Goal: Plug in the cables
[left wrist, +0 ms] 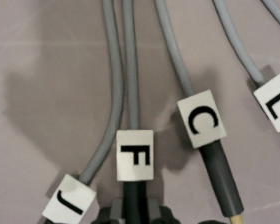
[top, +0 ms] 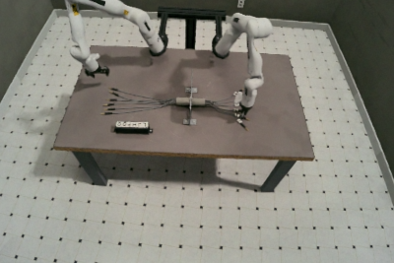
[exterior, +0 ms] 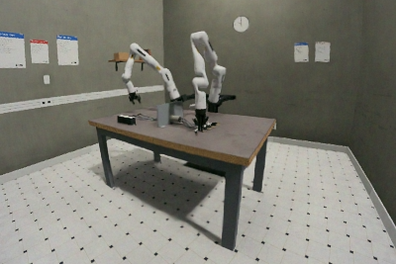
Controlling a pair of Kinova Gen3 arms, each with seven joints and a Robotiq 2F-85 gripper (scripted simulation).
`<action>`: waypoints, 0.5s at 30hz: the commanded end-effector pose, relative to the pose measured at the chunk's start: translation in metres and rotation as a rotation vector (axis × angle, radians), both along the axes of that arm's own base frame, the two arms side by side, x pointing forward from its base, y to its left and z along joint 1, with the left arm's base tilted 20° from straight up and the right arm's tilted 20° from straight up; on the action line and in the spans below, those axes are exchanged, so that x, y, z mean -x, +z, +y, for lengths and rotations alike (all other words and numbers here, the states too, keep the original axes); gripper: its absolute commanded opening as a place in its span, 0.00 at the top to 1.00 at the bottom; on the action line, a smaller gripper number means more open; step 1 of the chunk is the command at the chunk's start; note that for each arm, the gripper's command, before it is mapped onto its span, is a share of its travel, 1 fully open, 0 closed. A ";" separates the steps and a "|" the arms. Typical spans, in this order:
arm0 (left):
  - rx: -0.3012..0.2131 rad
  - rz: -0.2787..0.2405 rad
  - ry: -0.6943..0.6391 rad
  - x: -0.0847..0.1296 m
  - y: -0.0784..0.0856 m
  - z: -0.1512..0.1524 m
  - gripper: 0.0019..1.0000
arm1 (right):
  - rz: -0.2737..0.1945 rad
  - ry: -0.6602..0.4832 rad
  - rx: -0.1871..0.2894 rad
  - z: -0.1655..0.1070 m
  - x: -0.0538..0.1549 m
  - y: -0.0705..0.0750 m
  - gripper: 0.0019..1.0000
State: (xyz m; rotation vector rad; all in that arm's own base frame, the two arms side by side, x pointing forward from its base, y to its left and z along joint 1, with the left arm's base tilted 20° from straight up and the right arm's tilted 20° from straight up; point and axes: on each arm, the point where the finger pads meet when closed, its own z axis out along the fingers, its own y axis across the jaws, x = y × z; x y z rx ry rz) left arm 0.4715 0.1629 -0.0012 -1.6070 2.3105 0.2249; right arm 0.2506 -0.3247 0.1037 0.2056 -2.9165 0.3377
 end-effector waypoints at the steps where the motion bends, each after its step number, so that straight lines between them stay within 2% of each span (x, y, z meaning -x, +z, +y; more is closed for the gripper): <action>1: 0.000 -0.001 0.000 -0.001 0.001 0.000 0.87 | -0.001 0.000 0.001 0.000 0.000 0.001 0.00; 13: 0.000 -0.001 0.000 -0.001 0.001 0.000 0.87 | -0.001 0.000 0.001 0.000 0.000 0.001 0.00; 14: 0.000 -0.001 0.000 0.001 0.013 0.038 0.87 | -0.001 0.000 0.001 0.000 0.000 0.001 0.00; 15: 0.000 -0.001 0.000 0.001 0.013 0.038 0.87 | -0.001 0.000 0.001 0.000 0.000 0.001 0.00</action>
